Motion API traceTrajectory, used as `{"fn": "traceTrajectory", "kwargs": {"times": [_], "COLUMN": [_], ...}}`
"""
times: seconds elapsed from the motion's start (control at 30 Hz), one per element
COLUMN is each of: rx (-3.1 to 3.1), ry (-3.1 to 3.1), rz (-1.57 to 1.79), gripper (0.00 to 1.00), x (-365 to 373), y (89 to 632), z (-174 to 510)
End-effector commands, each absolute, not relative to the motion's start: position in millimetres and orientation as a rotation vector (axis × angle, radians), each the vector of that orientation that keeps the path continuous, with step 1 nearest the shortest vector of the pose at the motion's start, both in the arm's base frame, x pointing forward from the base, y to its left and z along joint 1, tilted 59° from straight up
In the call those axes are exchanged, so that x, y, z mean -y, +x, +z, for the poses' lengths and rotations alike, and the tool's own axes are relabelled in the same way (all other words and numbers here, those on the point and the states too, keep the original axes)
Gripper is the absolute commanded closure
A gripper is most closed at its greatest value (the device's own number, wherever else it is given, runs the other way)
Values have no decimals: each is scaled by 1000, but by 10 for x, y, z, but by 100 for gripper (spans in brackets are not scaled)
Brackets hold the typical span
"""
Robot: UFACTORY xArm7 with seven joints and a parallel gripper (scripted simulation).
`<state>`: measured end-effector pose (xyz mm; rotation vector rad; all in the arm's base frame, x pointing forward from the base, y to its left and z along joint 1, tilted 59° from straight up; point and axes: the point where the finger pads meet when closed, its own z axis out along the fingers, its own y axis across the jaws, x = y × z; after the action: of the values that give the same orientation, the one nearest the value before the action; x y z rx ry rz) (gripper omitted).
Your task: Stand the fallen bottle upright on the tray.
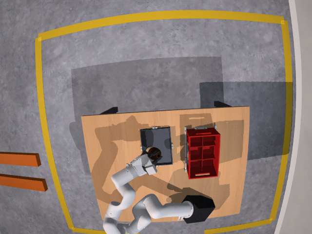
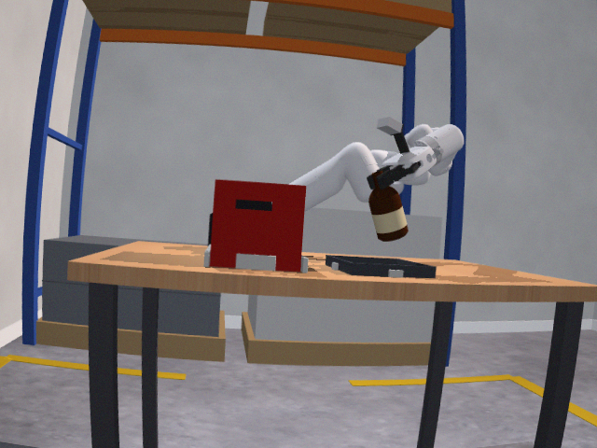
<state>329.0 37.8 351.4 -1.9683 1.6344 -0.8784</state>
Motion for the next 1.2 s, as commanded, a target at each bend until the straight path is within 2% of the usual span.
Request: {"fn": "traceTrajectory", "kwargs": {"times": [0.0,1.17], "rx": [-1634,-1635], "ry": [-1965,-1965], "rz": [-878,-878], "gripper": [100,100], "x": [-375,-528], "y": [3290,3340], "z": [3521,3422]}}
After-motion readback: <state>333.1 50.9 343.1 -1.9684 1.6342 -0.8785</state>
